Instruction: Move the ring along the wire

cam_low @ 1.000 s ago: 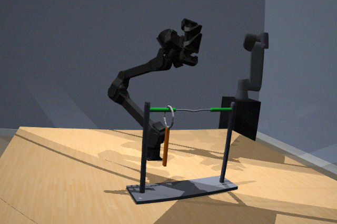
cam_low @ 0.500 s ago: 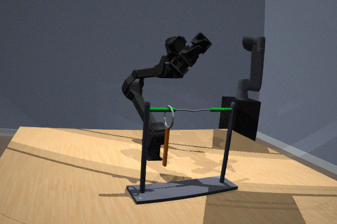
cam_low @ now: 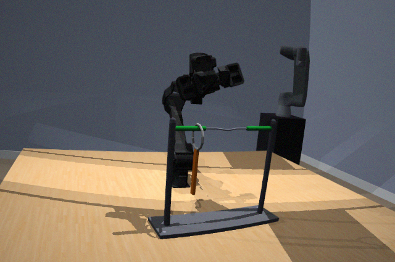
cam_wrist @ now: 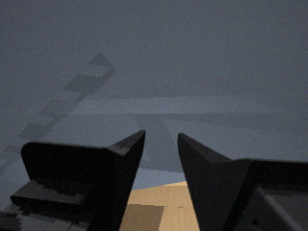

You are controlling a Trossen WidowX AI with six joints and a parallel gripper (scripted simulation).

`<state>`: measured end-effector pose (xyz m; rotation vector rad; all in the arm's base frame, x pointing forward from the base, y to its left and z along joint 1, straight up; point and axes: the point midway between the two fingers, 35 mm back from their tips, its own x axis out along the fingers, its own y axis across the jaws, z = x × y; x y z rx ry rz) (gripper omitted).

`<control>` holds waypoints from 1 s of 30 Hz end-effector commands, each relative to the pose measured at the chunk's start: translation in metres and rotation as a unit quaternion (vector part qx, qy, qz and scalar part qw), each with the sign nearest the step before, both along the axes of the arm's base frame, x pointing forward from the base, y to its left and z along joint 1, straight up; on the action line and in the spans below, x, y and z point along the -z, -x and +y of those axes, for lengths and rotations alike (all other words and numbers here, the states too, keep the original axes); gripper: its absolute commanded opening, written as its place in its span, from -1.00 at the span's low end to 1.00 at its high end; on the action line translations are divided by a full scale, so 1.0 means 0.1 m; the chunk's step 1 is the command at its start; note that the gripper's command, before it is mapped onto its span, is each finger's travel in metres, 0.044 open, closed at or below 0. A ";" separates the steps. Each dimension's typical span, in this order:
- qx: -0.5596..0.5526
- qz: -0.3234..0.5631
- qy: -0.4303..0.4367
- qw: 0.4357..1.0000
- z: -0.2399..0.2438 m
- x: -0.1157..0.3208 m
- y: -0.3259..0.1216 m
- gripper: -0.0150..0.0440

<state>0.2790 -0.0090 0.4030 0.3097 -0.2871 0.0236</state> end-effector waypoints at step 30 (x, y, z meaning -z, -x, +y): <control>-0.013 0.245 0.186 0.952 -0.88 2.66 0.48 0.05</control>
